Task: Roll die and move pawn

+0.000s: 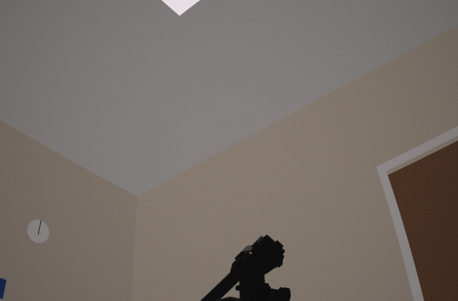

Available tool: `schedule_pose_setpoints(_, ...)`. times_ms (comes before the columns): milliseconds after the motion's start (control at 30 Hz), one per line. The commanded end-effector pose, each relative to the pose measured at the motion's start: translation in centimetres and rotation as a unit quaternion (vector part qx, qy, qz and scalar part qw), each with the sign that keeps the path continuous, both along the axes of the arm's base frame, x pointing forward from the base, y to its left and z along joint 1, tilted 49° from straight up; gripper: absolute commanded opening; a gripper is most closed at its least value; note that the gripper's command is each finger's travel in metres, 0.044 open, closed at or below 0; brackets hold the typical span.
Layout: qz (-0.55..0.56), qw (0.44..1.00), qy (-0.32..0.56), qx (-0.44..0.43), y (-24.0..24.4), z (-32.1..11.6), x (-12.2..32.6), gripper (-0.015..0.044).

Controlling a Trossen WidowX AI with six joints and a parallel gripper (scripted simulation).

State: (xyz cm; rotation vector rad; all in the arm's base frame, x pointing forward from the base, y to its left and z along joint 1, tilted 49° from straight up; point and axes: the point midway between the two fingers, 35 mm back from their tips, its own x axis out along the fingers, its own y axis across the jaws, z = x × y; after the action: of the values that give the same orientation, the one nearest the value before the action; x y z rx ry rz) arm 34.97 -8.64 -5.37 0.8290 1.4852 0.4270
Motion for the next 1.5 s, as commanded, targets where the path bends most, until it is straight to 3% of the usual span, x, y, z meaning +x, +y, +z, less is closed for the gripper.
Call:
schedule_pose_setpoints(0,0.253,0.925,-0.284,-0.017,-1.7,-4.0,3.0,0.02)
schedule_pose_setpoints(700,0.254,0.924,-0.284,-0.017,-1.8,-4.1,2.9,0.02)
schedule_pose_setpoints(1467,0.254,0.924,-0.284,-0.017,1.1,-6.8,3.3,0.02)
